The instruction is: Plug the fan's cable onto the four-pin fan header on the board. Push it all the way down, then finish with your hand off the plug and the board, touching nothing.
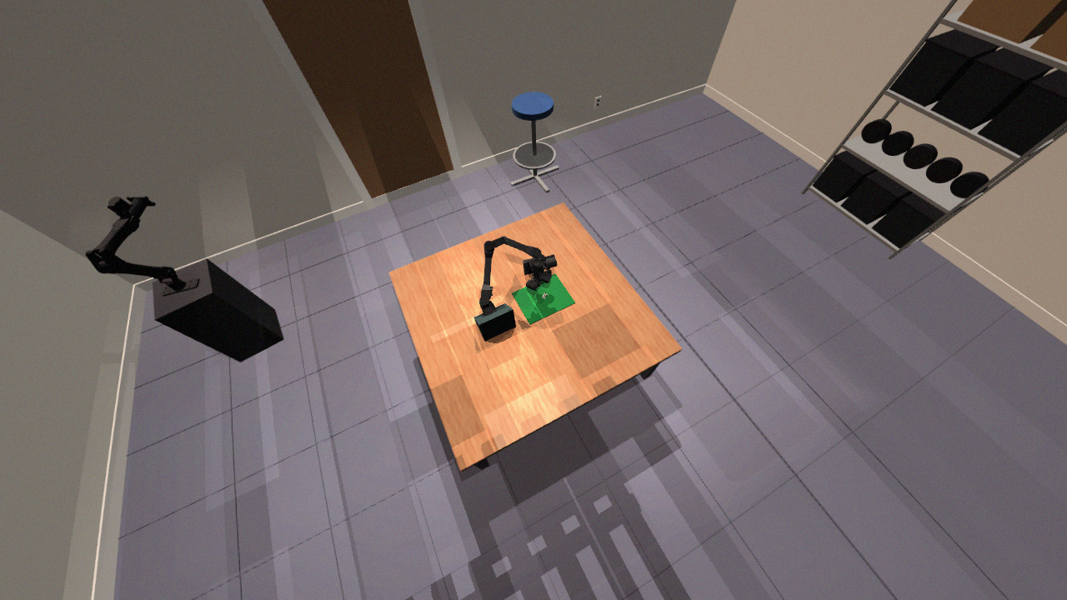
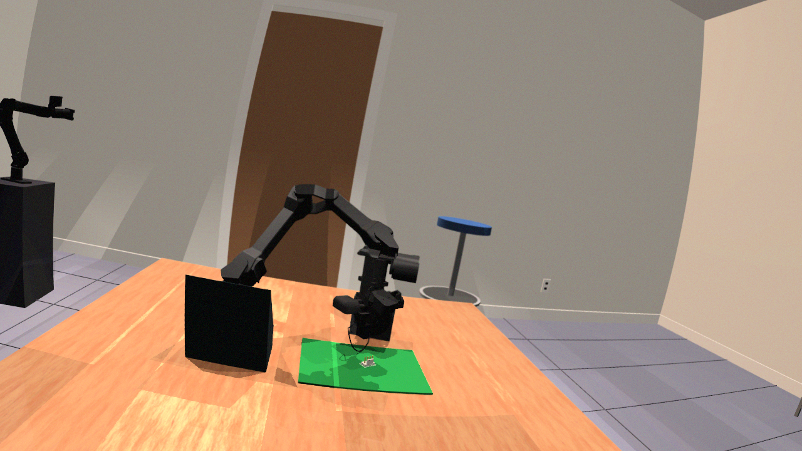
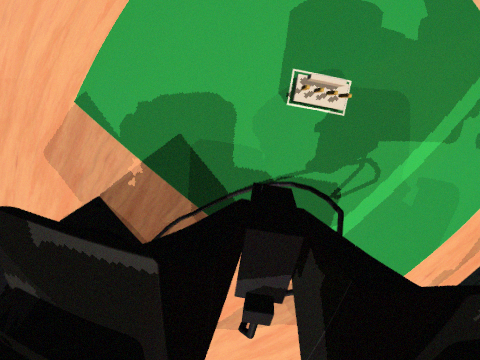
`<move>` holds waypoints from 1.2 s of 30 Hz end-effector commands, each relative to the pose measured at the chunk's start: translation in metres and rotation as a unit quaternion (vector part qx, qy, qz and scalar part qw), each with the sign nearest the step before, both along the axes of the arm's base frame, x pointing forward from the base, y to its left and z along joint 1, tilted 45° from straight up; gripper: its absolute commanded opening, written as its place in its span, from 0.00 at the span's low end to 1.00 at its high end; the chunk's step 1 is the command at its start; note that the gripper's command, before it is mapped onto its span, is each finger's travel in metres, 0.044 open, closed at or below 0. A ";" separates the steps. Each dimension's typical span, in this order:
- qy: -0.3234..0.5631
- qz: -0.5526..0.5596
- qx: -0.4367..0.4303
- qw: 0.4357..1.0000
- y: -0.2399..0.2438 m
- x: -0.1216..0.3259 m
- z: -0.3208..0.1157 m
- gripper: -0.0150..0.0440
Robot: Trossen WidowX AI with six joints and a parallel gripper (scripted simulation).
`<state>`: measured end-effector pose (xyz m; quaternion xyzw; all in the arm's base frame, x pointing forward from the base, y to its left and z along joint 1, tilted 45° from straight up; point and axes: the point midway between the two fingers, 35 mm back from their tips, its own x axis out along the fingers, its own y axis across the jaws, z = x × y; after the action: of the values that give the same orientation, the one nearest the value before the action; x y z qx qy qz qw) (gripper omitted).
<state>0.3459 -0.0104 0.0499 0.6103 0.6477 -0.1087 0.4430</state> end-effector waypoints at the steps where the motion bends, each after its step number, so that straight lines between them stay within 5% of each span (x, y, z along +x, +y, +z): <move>1: 0.052 -0.052 0.007 0.997 -0.005 0.001 -0.004 0.25; 18: 0.250 -0.254 0.046 0.933 -0.021 0.003 -0.019 0.25; 36: 0.435 -0.445 0.083 0.779 -0.037 0.004 -0.036 0.25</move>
<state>0.3502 -0.0431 0.0180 0.7543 0.4626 -0.4659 0.0053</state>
